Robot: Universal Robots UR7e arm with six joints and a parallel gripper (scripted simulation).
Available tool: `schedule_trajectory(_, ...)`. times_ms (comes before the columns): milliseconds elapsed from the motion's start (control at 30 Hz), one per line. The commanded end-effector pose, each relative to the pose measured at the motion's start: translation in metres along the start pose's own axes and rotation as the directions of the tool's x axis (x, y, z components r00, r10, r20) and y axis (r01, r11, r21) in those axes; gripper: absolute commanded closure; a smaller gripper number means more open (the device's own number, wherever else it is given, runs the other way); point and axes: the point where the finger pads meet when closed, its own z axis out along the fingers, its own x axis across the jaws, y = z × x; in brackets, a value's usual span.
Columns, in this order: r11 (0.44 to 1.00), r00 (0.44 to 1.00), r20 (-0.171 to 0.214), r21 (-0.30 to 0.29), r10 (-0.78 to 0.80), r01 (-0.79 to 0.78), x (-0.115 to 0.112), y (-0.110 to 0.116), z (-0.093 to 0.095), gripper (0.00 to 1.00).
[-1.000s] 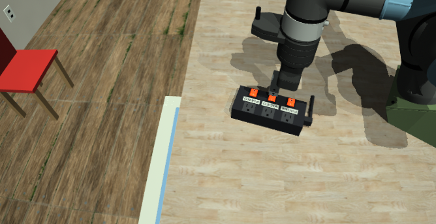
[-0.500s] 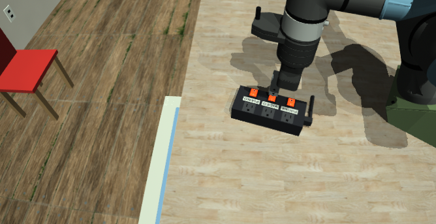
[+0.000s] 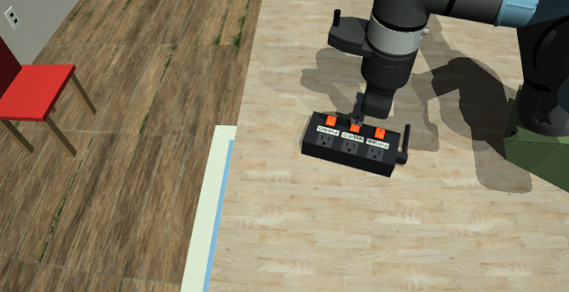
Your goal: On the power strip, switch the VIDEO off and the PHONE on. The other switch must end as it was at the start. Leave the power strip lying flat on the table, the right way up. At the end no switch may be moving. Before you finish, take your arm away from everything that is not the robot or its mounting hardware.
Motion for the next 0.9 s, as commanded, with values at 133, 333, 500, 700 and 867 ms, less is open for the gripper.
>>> schedule_trajectory(133,1.0,1.0,0.0,0.001,0.0,0.0,-0.0001,-0.0003,0.0031,1.0)
schedule_trajectory(333,1.0,1.0,0.0,0.001,0.0,0.0,-0.0001,-0.0003,0.0048,1.0)
schedule_trajectory(500,1.0,1.0,0.0,0.001,0.0,0.0,-0.0001,-0.0003,0.0062,1.0)
schedule_trajectory(700,1.0,1.0,0.0,0.001,0.0,0.0,-0.0001,-0.0003,0.0069,1.0)
schedule_trajectory(867,1.0,1.0,0.0,0.001,0.0,0.0,-0.0001,-0.0003,0.0069,1.0)
